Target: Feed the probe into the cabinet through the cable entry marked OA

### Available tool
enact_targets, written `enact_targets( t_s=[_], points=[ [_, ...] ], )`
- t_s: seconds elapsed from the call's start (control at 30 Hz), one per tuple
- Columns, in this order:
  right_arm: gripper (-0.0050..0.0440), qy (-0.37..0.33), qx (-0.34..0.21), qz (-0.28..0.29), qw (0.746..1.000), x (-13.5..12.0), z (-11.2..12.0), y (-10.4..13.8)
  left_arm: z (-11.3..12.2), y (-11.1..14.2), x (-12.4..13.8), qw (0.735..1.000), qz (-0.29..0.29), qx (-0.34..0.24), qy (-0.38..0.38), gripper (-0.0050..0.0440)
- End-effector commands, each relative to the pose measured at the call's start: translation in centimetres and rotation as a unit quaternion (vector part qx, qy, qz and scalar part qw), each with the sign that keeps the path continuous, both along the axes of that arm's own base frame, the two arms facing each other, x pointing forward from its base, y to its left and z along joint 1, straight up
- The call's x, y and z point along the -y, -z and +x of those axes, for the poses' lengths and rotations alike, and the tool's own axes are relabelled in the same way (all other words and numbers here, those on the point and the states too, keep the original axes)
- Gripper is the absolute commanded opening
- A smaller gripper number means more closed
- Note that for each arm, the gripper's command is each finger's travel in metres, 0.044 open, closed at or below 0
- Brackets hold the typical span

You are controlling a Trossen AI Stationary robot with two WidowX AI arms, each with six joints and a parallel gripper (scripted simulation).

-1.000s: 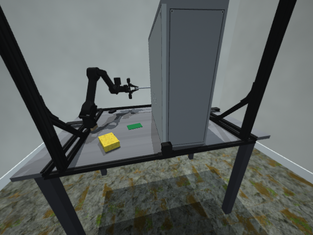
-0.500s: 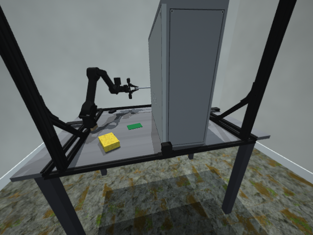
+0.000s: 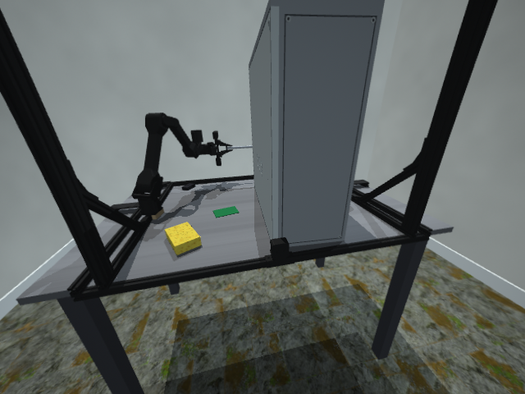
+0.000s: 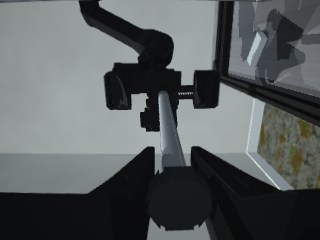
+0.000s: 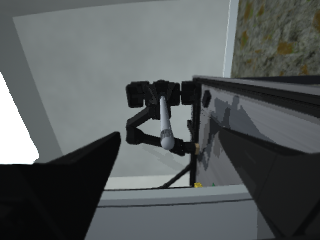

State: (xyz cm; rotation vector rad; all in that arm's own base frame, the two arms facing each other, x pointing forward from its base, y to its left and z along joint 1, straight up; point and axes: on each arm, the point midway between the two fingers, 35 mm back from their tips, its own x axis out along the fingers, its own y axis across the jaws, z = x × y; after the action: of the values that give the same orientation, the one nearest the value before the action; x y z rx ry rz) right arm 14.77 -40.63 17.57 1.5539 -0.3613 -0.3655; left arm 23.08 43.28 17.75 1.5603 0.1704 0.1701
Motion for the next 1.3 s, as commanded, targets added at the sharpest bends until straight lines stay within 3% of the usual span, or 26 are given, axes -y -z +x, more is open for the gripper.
enact_targets(
  t_s=[0.0, 1.1, 1.17, 1.23, 1.27],
  points=[
    [0.044, 0.001, 0.0, 0.0, 1.0, 0.1, 0.0, 0.0, 0.0, 0.0, -0.1, 1.0, 0.002, 0.0, -0.001, 0.0],
    [0.044, 0.001, 0.0, 0.0, 1.0, 0.1, 0.0, 0.0, 0.0, 0.0, -0.1, 1.0, 0.002, 0.0, -0.001, 0.0],
    [0.044, 0.028, 0.003, 0.009, 1.0, 1.0, -1.5, -0.5, 0.0, 0.0, -0.1, 1.0, 0.002, 0.0, -0.001, 0.0],
    [0.044, 0.028, 0.003, 0.009, 1.0, 1.0, -1.5, -0.5, 0.0, 0.0, -0.1, 1.0, 0.002, 0.0, -0.001, 0.0],
    [0.044, 0.057, 0.003, 0.006, 0.998, 1.8, -3.0, -1.4, 0.0, 0.0, -0.1, 1.0, 0.002, 0.0, -0.001, 0.0]
  ],
)
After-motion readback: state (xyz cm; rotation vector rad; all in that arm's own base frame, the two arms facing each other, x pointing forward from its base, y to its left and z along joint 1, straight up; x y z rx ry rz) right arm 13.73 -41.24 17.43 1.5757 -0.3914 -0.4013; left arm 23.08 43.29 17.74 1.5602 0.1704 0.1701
